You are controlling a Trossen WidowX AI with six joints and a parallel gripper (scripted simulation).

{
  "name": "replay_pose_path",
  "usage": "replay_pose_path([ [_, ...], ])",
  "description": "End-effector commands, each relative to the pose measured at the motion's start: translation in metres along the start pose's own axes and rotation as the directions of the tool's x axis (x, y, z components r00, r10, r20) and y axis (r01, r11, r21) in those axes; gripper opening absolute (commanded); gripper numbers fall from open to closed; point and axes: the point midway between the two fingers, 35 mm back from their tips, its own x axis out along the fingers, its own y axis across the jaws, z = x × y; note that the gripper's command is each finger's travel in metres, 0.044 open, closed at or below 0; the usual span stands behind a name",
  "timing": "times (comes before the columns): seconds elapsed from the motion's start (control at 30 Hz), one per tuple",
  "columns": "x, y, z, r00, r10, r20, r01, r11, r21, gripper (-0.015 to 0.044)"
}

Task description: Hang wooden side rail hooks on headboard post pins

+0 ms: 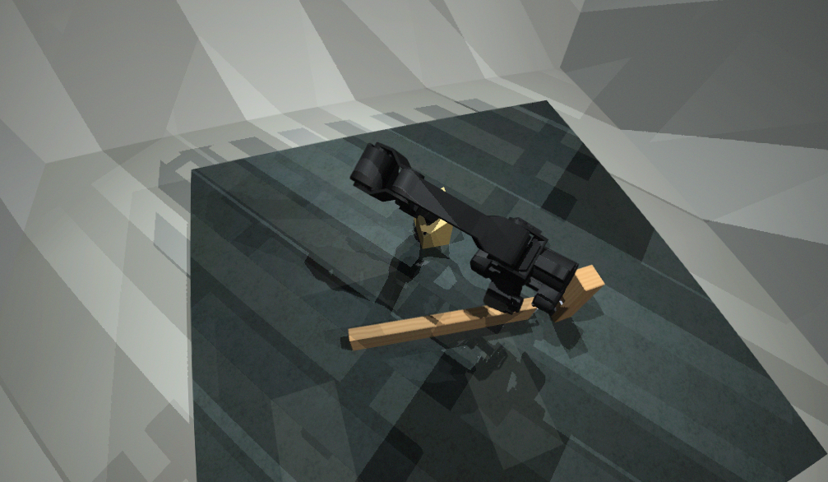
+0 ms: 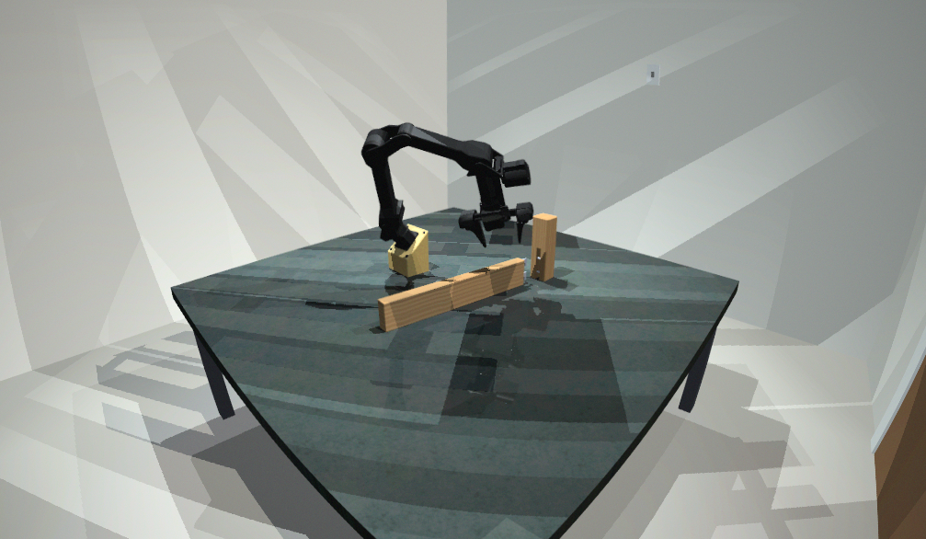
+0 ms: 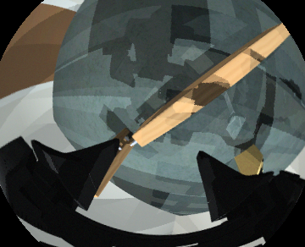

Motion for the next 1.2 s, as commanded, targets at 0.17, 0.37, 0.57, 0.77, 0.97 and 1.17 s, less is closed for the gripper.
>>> replay_pose_path([
  [0.17, -0.01, -0.001, 0.011, 0.99, -0.115, 0.087, 0.073, 0.921, 0.383, 0.044],
  [0.37, -0.02, -0.002, 0.019, 0.971, -0.186, 0.15, 0.054, 0.785, 0.617, 0.044],
  [0.57, -0.02, -0.002, 0.02, 0.968, -0.193, 0.158, 0.048, 0.766, 0.641, 0.044],
  [0.77, 0.013, -0.009, 0.026, 0.968, -0.193, 0.159, 0.048, 0.766, 0.641, 0.044],
  [0.97, 0.024, -0.011, 0.028, 0.968, -0.193, 0.16, 0.047, 0.766, 0.641, 0.044],
  [1.17, 0.03, -0.012, 0.029, 0.968, -0.193, 0.16, 0.047, 0.766, 0.641, 0.044],
])
